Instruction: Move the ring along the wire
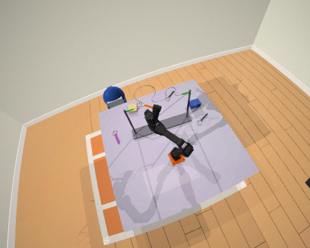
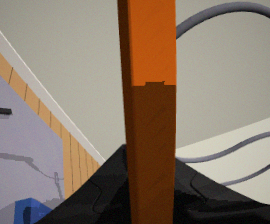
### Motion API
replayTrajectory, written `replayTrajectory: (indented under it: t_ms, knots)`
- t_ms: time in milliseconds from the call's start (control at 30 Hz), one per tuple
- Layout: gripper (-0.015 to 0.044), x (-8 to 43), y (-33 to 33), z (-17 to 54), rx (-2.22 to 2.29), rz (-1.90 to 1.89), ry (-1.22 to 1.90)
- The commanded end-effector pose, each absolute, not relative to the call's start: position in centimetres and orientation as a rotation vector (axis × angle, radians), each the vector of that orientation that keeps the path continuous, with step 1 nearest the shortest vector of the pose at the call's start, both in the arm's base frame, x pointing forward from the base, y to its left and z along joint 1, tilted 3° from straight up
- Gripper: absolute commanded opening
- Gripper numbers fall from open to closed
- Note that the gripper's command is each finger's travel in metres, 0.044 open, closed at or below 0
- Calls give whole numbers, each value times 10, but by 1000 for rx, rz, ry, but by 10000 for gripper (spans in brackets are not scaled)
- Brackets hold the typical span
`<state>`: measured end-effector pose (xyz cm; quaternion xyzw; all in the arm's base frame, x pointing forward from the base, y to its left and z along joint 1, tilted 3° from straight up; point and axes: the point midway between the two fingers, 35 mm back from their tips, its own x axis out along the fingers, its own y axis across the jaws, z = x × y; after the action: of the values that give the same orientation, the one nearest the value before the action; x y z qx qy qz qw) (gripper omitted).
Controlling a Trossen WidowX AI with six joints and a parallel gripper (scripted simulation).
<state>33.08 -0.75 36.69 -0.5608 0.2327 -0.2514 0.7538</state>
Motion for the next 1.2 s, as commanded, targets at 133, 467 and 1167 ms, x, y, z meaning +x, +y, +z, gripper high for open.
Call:
replayTrajectory:
  t_ms: [133,467,1167]
  knots:
    - [-150,339,-1,336,-1019,-483,461]
    - [-150,342,19,309,-798,-443,465]
    - [-150,352,83,268,-302,-357,474]
